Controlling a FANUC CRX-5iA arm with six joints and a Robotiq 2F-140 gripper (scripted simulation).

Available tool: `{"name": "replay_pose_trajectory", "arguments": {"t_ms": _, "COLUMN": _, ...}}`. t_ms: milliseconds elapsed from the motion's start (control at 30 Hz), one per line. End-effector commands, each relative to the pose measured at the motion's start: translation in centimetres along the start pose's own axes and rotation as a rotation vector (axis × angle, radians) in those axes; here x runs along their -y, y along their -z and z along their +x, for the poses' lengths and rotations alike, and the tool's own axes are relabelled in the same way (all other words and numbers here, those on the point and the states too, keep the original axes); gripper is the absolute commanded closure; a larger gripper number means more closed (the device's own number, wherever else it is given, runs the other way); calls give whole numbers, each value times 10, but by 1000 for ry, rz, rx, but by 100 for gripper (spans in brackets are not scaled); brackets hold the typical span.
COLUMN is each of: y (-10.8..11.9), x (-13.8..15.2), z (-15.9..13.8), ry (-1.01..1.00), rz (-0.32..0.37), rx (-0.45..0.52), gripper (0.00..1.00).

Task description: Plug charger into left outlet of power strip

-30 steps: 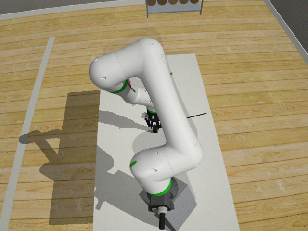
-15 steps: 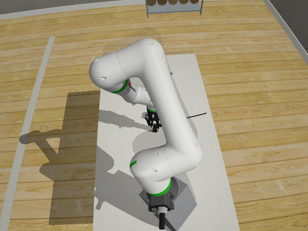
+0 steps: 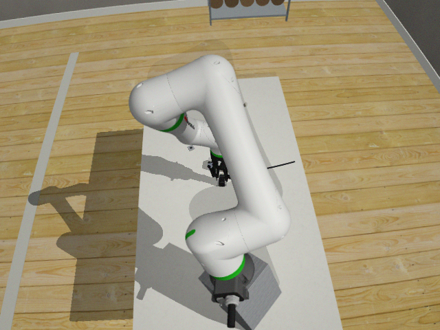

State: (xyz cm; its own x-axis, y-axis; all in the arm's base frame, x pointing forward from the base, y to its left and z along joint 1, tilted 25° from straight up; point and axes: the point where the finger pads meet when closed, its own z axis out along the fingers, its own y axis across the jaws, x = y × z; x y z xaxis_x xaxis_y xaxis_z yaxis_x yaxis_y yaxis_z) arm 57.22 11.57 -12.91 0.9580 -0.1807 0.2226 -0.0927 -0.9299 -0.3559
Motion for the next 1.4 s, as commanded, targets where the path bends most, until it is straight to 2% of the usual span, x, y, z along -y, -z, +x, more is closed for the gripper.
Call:
{"name": "replay_pose_trajectory", "arguments": {"t_ms": 0, "y": 1, "x": 0, "z": 5, "ry": 0, "rz": 0, "rx": -1, "gripper": 90}}
{"name": "replay_pose_trajectory", "arguments": {"t_ms": 633, "y": 1, "x": 0, "z": 20, "ry": 0, "rz": 0, "rx": -1, "gripper": 90}}
{"name": "replay_pose_trajectory", "arguments": {"t_ms": 1367, "y": 1, "x": 0, "z": 21, "ry": 0, "rz": 0, "rx": -1, "gripper": 90}}
